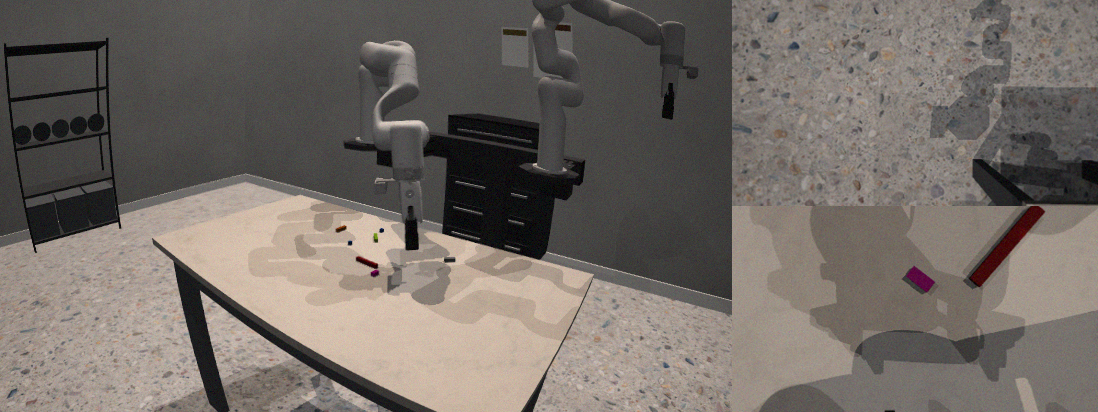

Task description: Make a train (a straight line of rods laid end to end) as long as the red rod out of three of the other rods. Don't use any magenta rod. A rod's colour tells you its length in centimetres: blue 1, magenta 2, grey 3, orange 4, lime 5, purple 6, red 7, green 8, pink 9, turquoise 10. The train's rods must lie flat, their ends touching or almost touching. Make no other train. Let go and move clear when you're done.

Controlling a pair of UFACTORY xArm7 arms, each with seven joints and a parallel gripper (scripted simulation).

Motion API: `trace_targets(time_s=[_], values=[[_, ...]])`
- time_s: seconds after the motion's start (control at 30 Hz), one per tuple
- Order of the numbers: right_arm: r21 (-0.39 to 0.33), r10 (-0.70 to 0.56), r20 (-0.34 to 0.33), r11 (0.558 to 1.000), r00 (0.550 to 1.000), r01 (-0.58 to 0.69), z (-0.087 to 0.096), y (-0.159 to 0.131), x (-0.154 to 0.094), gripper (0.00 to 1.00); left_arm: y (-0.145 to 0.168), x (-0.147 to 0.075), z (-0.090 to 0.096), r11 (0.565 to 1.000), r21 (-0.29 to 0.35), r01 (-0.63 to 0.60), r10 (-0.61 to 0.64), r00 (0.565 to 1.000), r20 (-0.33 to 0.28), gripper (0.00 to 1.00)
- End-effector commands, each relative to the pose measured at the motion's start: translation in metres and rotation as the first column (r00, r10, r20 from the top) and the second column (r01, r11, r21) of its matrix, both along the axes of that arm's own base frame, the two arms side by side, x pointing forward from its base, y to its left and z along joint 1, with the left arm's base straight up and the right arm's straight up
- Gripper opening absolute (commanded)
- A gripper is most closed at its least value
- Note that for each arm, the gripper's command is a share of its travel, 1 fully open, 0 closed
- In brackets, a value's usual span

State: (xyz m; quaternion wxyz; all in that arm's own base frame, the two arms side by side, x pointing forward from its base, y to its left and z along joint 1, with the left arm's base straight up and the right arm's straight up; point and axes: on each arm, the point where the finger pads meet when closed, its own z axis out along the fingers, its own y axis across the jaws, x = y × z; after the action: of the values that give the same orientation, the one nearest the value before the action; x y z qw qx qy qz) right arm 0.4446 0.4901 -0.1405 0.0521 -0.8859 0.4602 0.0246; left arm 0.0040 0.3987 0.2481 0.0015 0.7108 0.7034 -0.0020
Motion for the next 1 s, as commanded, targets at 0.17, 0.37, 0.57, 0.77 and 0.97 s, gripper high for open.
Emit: trace_targets(time_s=[0.17, 0.37, 0.57, 0.77, 0.97], values=[[-0.109, 0.169, 0.001, 0.98, 0.986, -0.167, 0.001, -0.029, 0.004, 1.0, 0.001, 0.0, 0.002, 1.0, 0.005, 0.0, 0.0, 1.0, 0.001, 1.0], [-0.112, 0.172, 0.0, 0.979, 0.985, -0.171, 0.001, -0.03, 0.004, 1.0, 0.001, 0.0, 0.002, 1.0, 0.005, 0.0, 0.0, 1.0, 0.001, 1.0], [-0.112, 0.172, 0.0, 0.979, 0.985, -0.171, 0.001, -0.03, 0.004, 1.0, 0.001, 0.0, 0.002, 1.0, 0.005, 0.0, 0.0, 1.0, 0.001, 1.0], [-0.112, 0.172, 0.0, 0.979, 0.985, -0.171, 0.001, -0.03, 0.004, 1.0, 0.001, 0.0, 0.002, 1.0, 0.005, 0.0, 0.0, 1.0, 0.001, 1.0], [-0.112, 0.172, 0.0, 0.979, 0.985, -0.171, 0.001, -0.03, 0.004, 1.0, 0.001, 0.0, 0.002, 1.0, 0.005, 0.0, 0.0, 1.0, 0.001, 1.0]])
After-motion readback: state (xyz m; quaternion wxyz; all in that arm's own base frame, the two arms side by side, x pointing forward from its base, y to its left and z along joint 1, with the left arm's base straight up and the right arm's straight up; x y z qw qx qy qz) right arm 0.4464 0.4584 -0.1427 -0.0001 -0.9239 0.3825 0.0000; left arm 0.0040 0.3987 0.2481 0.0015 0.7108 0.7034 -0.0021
